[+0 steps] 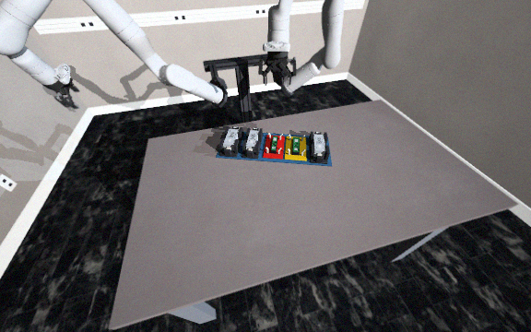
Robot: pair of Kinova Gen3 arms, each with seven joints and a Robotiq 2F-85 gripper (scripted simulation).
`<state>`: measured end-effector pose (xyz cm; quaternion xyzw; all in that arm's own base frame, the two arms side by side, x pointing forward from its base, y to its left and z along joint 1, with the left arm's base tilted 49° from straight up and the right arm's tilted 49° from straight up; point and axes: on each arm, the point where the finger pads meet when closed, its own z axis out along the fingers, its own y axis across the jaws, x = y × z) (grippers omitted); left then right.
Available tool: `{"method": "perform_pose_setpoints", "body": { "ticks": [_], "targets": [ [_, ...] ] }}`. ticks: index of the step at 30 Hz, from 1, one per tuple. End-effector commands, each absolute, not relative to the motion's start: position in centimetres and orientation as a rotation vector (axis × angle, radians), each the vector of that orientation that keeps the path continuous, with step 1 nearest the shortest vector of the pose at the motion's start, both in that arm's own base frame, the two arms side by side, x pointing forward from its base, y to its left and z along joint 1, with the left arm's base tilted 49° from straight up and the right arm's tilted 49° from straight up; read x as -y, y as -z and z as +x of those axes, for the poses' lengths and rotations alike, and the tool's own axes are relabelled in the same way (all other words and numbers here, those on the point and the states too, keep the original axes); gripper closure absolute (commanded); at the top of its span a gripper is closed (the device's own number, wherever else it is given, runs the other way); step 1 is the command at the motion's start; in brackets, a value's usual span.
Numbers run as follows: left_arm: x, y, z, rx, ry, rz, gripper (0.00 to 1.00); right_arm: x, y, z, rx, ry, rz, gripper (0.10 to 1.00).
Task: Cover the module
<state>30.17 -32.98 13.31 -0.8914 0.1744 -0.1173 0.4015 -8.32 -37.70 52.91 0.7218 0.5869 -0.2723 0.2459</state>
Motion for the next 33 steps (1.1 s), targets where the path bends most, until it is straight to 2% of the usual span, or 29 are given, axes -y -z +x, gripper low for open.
{"method": "perform_pose_setpoints", "body": {
  "ticks": [1, 33],
  "targets": [
    [33.1, -13.4, 30.1, -0.443, 0.298, -2.255, 0.002, 37.7, -53.0, -8.4, -1.6, 0.743, 1.969, 0.1],
    [24.1, -11.6, 37.3, -0.434, 0.294, -2.257, 0.002, 37.7, -53.0, -8.4, -1.6, 0.743, 1.969, 0.1]
  ]
}}
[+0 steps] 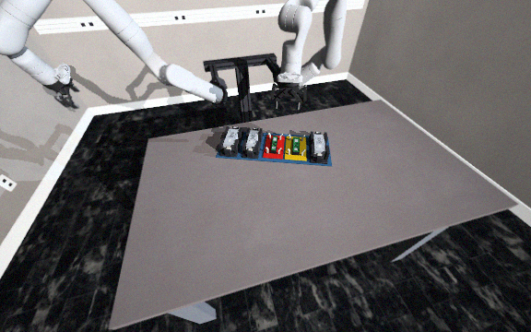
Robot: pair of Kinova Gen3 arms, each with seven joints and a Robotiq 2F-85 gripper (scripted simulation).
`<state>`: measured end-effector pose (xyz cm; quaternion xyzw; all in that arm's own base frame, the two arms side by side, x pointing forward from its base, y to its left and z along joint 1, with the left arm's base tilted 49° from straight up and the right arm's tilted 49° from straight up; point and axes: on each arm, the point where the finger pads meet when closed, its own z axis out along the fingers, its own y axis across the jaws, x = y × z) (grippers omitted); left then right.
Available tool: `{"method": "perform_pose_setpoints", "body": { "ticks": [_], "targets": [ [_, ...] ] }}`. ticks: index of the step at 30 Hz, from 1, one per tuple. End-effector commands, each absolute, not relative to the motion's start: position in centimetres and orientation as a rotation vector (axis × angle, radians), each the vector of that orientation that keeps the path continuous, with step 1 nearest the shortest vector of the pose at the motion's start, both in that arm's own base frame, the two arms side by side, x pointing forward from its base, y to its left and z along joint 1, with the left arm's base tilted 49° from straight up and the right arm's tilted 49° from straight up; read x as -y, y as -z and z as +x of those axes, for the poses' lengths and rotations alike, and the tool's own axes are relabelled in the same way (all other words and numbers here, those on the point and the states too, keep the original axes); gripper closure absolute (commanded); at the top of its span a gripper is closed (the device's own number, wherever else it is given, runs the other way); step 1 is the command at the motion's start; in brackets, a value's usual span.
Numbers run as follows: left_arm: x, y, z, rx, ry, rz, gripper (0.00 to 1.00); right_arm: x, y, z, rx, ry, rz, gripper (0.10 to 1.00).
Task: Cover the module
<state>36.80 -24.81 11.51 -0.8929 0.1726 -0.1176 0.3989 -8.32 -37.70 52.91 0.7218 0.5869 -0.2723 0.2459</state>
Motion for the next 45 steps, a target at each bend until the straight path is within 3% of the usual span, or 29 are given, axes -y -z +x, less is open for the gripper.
{"method": "perform_pose_setpoints", "body": {
  "ticks": [1, 31, 45],
  "targets": [
    [24.1, -11.6, 37.3, -0.434, 0.294, -2.257, 0.002, 37.7, -53.0, -8.4, -1.6, 0.743, 1.969, 0.1],
    [15.5, -10.4, 44.1, -0.434, 0.294, -2.257, 0.002, 37.7, -53.0, -8.4, -1.6, 0.743, 1.969, 0.1],
    [15.7, -10.5, 43.9, -0.434, 0.296, -2.259, 0.002, 37.7, -53.0, -8.4, -1.6, 0.743, 1.969, 0.1]
  ]
}}
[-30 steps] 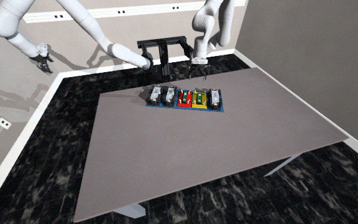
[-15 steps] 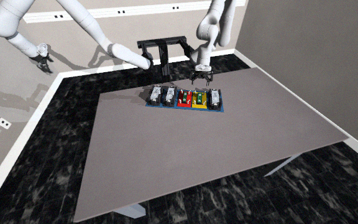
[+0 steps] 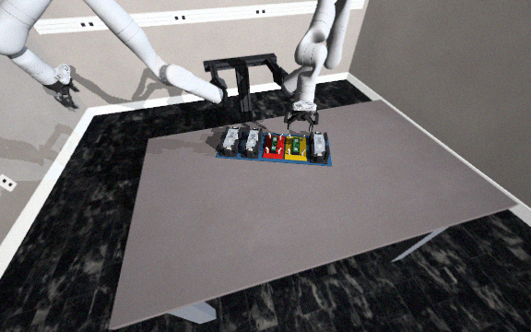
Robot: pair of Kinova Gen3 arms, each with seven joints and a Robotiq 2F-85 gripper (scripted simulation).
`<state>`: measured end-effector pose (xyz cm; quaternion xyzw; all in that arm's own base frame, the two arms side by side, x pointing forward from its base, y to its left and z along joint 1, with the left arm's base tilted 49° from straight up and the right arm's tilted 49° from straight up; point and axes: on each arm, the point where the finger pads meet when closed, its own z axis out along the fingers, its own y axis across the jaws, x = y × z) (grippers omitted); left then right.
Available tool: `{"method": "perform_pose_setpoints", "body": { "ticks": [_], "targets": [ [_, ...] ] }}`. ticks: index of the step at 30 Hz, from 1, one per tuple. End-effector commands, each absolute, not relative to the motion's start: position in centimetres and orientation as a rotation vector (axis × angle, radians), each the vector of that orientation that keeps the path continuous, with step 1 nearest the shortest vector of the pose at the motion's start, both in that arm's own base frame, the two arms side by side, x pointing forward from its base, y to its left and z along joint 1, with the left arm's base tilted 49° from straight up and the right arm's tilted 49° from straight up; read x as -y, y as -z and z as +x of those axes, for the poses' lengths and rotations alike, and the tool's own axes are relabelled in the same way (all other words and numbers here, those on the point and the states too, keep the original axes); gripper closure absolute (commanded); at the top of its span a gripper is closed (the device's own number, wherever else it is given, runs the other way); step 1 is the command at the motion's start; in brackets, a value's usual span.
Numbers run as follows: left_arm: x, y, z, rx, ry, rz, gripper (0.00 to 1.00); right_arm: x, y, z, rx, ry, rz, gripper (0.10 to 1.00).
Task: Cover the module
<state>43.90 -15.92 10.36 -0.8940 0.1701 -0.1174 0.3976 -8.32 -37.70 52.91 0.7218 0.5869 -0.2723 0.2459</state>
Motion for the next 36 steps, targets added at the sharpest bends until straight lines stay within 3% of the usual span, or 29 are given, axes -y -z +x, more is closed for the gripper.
{"method": "perform_pose_setpoints", "body": {
  "ticks": [1, 36],
  "targets": [
    [15.68, -10.48, 43.87, -0.434, 0.295, -2.258, 0.002, 37.68, -52.96, -8.35, -1.6, 0.743, 1.969, 0.1],
    [16.37, -10.63, 43.22, -0.435, 0.294, -2.257, 0.002, 37.68, -52.96, -8.35, -1.6, 0.743, 1.969, 0.1]
  ]
}}
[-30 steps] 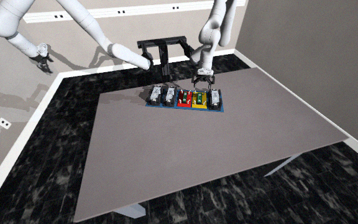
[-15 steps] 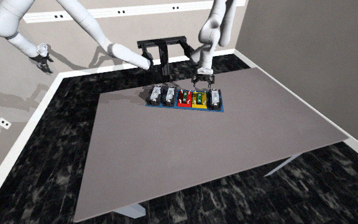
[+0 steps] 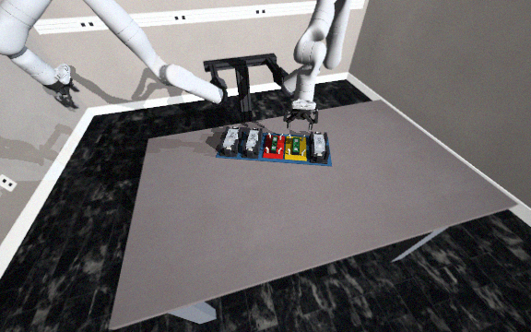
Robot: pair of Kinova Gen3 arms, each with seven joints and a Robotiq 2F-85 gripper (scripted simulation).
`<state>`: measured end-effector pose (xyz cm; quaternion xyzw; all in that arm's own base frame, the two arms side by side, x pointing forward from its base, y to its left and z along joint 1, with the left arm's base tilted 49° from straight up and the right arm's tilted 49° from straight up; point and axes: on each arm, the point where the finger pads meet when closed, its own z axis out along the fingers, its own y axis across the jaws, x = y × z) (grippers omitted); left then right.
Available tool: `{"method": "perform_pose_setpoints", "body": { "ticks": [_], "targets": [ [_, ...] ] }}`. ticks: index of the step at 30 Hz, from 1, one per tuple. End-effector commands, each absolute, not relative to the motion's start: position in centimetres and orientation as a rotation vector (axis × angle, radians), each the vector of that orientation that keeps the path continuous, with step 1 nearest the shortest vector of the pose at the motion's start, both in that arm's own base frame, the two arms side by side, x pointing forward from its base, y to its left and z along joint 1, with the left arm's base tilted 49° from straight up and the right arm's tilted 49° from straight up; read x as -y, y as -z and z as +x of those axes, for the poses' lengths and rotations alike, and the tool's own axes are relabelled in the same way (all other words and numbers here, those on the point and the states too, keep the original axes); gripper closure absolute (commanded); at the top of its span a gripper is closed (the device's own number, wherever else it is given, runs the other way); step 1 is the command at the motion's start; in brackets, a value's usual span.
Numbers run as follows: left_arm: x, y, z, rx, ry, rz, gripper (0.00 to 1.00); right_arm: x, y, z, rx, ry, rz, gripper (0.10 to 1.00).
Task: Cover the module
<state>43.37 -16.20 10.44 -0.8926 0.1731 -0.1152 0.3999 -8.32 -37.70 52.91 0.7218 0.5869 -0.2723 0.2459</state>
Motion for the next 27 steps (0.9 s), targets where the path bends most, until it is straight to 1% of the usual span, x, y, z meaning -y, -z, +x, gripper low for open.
{"method": "perform_pose_setpoints", "body": {
  "ticks": [1, 27],
  "targets": [
    [16.39, -10.66, 43.19, -0.434, 0.294, -2.256, 0.002, 37.68, -52.96, -8.35, -1.6, 0.743, 1.969, 0.1],
    [16.35, -10.39, 43.11, -0.44, 0.289, -2.255, 0.002, 37.68, -52.96, -8.35, -1.6, 0.743, 1.969, 0.1]
  ]
}}
